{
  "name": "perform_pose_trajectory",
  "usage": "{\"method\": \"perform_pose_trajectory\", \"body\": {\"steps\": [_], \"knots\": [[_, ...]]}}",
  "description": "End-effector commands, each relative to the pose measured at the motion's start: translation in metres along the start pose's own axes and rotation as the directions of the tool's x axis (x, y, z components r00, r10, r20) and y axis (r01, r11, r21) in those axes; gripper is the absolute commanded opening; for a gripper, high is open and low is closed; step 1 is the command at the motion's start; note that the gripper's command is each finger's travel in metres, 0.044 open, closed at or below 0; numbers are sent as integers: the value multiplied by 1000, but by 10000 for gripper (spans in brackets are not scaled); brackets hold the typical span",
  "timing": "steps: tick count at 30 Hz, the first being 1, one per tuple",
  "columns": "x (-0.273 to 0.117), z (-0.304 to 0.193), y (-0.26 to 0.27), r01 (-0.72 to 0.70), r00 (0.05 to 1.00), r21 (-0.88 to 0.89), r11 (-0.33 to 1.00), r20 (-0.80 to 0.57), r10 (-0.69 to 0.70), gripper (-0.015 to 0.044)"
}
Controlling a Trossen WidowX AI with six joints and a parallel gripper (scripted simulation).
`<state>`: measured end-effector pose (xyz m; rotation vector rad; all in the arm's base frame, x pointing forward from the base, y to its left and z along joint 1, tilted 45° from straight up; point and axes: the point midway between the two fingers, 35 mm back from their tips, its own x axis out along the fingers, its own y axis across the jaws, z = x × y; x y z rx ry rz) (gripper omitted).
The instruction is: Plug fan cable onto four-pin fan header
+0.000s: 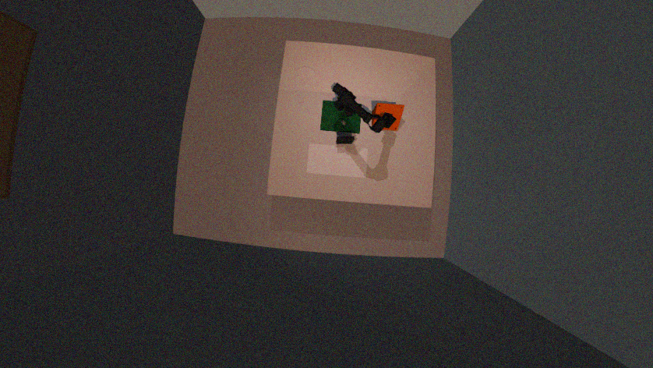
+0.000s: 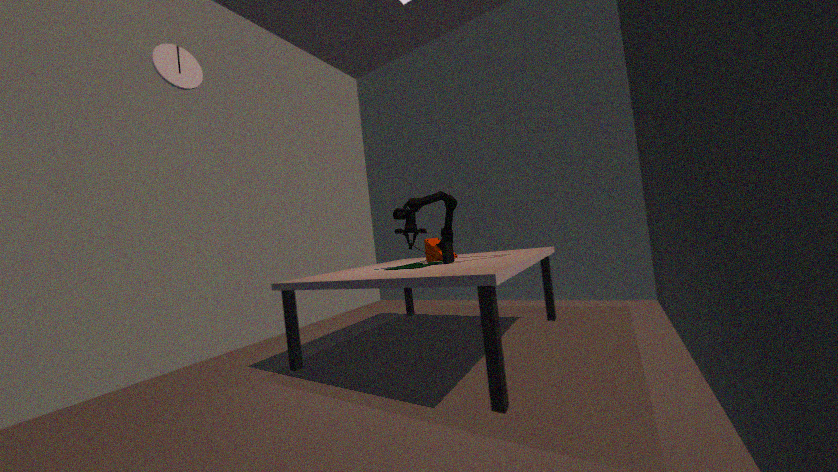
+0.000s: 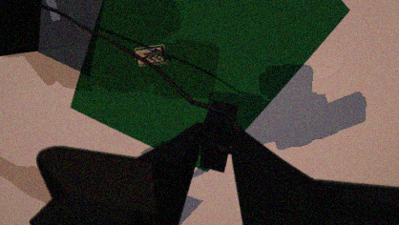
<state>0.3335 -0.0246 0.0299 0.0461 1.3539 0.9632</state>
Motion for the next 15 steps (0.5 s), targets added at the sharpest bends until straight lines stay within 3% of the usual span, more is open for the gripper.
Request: {"method": "perform_pose_trajectory", "body": {"steps": [1, 15], "knots": [[-1, 0, -2, -15, 1000, 150, 989, 9, 14, 0], [-1, -1, -5, -65, 998, 588, 806, 28, 60, 0]]}}
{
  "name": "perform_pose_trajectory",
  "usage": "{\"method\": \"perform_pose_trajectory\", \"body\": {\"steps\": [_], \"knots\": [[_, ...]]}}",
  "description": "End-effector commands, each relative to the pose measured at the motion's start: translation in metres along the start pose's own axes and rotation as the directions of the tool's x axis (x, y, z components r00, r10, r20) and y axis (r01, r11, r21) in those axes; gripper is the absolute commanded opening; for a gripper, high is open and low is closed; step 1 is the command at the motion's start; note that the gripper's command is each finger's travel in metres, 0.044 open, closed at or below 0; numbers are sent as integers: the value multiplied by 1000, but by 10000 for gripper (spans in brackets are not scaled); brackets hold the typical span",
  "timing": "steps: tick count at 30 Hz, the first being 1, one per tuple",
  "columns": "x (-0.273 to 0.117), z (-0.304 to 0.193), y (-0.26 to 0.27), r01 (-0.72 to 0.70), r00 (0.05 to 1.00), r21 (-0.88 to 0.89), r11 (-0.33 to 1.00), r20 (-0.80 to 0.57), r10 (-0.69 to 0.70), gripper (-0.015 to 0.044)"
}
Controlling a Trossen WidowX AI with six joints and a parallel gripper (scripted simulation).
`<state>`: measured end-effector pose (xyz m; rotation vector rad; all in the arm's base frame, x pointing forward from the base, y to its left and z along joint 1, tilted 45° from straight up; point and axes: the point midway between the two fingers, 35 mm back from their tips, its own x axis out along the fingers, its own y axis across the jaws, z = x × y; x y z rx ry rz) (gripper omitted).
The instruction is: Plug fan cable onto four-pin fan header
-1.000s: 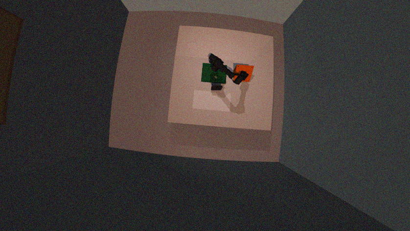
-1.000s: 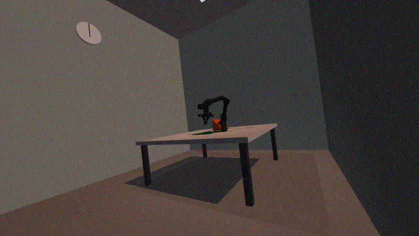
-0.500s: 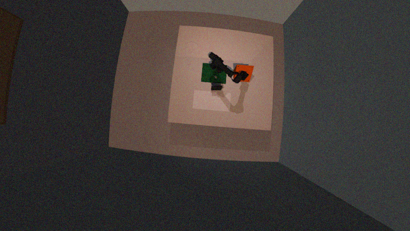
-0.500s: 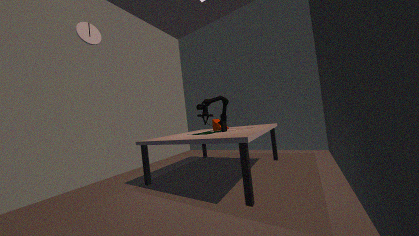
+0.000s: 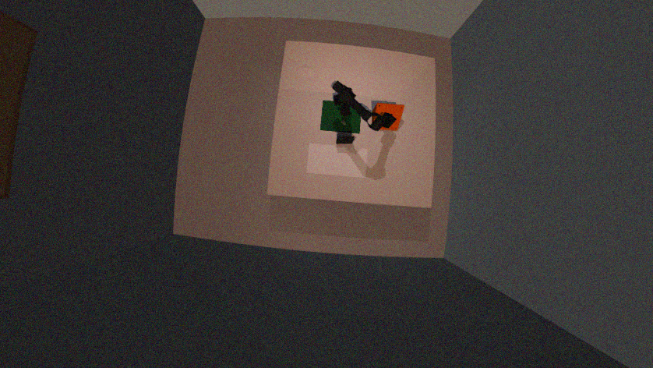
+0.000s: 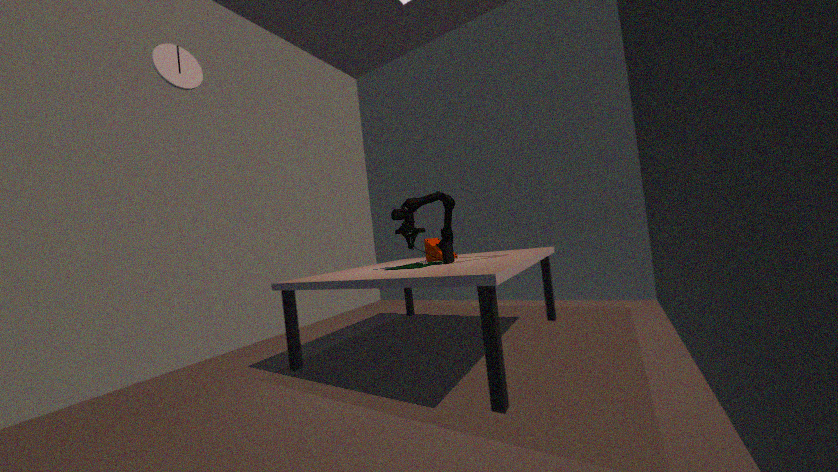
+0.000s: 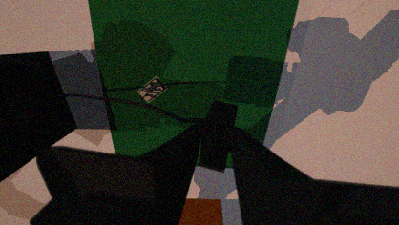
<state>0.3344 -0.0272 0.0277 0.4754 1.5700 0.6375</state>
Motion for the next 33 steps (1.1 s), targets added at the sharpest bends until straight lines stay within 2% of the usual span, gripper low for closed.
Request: {"method": "perform_pose_trajectory", "body": {"steps": [1, 15, 23, 33], "knots": [[-1, 1, -2, -16, 1000, 150, 989, 2, 16, 0], [-2, 2, -5, -52, 998, 570, 820, 1, 63, 0], [-1, 2, -5, -48, 998, 573, 818, 1, 58, 0], [12, 1, -11, 23, 999, 561, 827, 6, -31, 0]]}}
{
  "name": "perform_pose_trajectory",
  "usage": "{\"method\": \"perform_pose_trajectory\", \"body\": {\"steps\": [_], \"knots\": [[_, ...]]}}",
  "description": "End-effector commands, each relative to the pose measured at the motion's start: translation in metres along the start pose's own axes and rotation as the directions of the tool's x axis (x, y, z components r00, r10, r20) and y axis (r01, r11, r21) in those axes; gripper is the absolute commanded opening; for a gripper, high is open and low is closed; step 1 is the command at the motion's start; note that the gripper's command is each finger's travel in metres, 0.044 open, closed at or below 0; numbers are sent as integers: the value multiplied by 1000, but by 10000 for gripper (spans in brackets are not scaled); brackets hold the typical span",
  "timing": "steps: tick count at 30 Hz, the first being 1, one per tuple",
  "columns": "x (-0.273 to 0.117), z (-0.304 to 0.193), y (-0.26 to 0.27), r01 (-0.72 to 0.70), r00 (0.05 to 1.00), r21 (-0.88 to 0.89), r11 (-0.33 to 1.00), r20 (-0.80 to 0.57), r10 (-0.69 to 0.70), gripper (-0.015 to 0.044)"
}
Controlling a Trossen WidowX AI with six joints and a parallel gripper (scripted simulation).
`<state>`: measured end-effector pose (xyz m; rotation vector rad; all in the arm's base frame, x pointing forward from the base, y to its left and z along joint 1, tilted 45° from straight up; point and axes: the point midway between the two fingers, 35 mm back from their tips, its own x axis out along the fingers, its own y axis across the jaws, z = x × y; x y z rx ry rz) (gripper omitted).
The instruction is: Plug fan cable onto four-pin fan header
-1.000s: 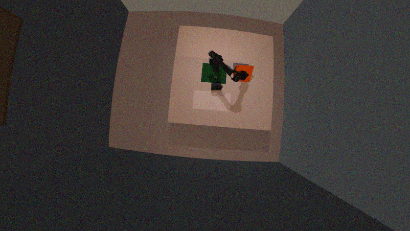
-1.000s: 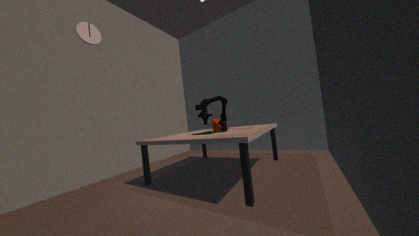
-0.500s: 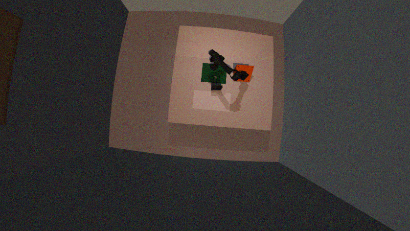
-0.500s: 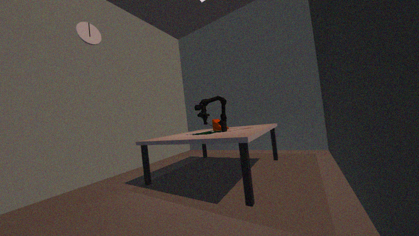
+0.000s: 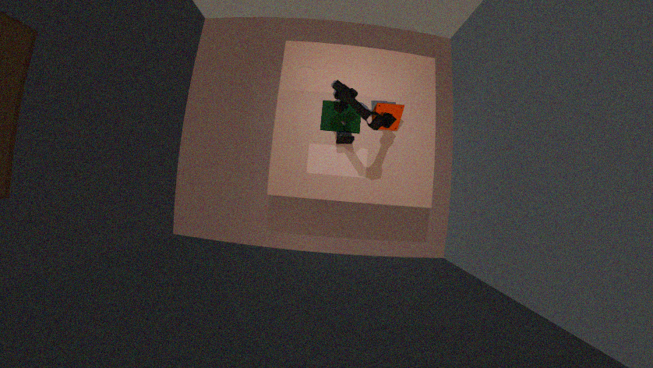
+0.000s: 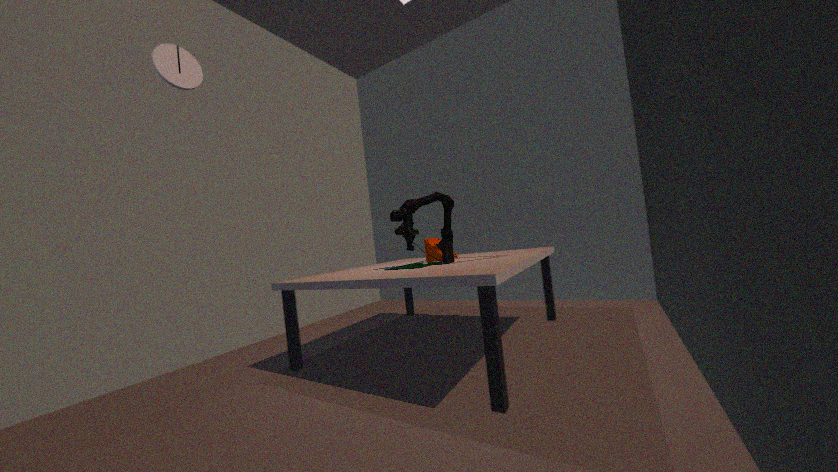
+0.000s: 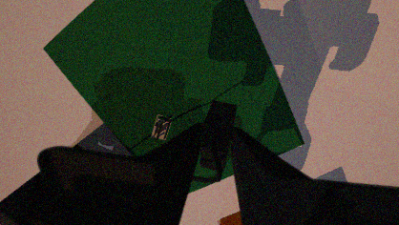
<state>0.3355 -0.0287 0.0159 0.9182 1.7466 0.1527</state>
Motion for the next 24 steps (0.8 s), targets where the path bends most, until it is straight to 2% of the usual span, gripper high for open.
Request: {"method": "perform_pose_trajectory", "body": {"steps": [1, 24], "knots": [[5, 1, -3, 33, 999, -3, 999, 24, -33, 0], [29, 7, -11, 171, 969, -14, 985, 183, -166, 0]]}}
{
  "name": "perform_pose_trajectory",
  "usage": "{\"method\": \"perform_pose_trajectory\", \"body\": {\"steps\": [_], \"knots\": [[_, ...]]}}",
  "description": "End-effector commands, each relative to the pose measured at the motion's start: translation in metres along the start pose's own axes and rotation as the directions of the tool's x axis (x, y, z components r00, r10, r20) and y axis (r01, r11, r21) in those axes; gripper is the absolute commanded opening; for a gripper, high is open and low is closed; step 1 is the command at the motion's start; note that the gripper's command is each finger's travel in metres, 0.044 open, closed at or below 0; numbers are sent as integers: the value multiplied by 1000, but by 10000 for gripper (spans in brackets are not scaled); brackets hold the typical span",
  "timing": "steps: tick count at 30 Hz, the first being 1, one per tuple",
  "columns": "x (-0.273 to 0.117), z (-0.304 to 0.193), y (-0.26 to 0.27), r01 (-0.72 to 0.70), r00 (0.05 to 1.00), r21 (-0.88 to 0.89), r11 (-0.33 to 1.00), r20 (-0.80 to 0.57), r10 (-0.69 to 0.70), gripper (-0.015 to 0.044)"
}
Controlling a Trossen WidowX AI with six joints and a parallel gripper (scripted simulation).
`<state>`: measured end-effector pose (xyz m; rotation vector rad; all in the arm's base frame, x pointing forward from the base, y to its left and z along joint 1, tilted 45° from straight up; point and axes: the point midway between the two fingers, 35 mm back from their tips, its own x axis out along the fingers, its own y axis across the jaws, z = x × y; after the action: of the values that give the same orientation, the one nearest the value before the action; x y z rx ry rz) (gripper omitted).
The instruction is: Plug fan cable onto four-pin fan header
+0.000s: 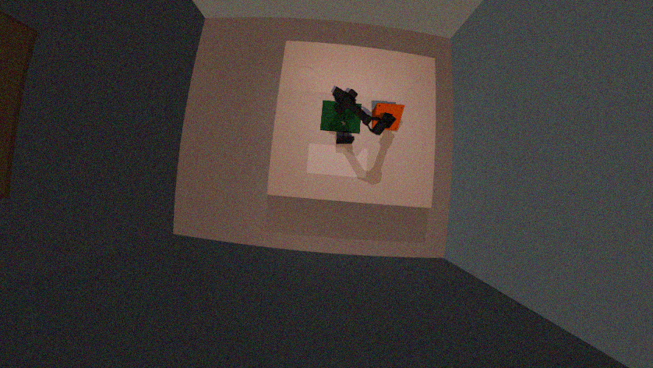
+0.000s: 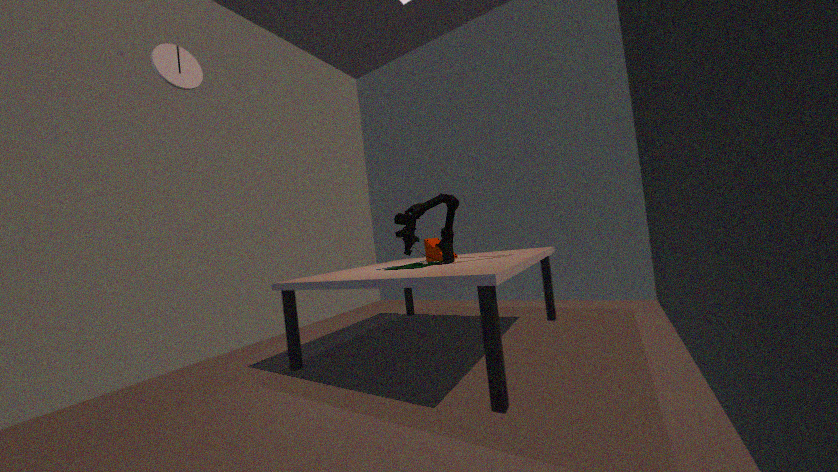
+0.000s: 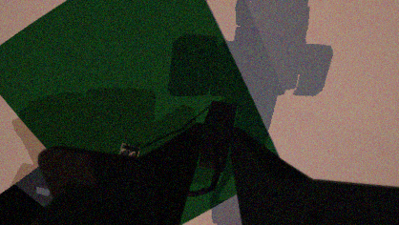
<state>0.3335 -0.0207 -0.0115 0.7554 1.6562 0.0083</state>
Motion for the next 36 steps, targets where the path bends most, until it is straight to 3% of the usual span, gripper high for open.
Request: {"method": "perform_pose_trajectory", "body": {"steps": [1, 36], "knots": [[4, 0, -1, 26, 999, -1, 1000, 34, -26, 0], [25, 4, -2, 145, 933, 21, 989, 329, -144, 0]]}}
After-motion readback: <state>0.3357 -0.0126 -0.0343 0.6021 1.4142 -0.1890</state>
